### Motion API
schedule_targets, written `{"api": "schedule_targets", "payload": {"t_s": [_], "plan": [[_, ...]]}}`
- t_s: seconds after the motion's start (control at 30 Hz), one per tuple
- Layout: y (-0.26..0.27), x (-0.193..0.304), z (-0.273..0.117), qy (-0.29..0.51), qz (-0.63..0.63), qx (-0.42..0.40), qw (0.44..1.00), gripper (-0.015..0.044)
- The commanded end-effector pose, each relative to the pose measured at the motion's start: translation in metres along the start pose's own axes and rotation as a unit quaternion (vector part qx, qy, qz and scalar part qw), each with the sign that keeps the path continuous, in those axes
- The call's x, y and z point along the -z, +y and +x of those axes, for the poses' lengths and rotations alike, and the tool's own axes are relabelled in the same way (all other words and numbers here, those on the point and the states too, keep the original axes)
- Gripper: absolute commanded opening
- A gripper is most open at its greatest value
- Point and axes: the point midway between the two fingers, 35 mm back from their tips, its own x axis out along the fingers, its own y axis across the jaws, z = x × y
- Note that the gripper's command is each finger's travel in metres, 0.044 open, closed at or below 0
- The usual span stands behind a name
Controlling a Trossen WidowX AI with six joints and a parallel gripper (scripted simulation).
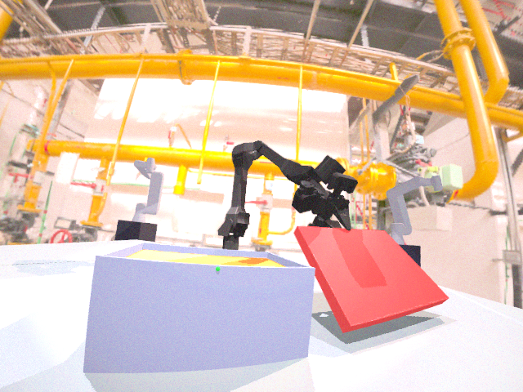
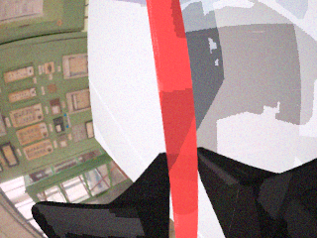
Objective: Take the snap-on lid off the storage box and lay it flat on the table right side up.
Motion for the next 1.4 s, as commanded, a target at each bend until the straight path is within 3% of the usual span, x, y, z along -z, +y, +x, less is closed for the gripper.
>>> {"api": "schedule_targets", "payload": {"t_s": [0.0,1.37], "plan": [[-0.001,0.000,0.002,0.000,0.000,-0.002,1.000,0.0000],[-0.027,0.000,0.024,0.000,0.000,-0.002,1.000,0.0000]]}}
